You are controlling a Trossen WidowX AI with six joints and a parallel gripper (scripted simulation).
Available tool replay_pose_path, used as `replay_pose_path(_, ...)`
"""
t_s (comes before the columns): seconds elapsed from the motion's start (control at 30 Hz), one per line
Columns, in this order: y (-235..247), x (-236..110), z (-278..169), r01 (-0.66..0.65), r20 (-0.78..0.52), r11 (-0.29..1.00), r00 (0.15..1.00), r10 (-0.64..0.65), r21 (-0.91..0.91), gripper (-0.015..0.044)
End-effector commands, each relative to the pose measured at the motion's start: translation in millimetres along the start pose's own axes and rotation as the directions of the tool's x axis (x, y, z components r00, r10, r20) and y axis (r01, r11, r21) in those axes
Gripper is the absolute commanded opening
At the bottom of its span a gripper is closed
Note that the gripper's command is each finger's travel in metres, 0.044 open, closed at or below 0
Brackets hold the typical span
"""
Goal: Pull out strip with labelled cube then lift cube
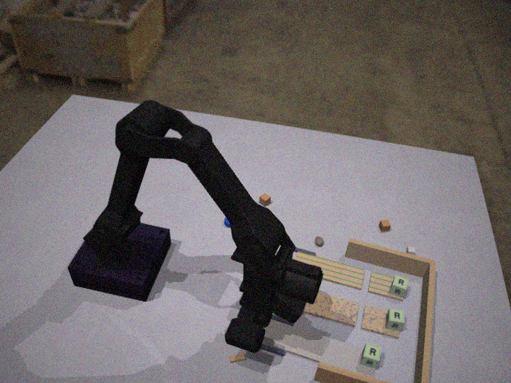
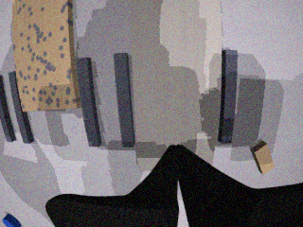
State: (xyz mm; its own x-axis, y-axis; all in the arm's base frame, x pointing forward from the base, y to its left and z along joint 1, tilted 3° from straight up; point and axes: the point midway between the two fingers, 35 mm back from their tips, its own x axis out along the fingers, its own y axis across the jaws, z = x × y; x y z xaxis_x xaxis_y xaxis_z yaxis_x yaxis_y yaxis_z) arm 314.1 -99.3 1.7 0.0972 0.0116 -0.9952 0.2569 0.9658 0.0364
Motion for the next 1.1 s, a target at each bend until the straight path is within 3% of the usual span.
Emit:
replay_pose_path(0.0, -0.9, 5.0, -14.5, 0.003, -0.026, 1.0, 1.0, -0.003, -0.002, 0.0)
replay_pose_path(1.07, -2.1, 6.4, -59.7, 0.004, -0.03, 1.0, 1.0, -0.004, -0.001, 0.0)
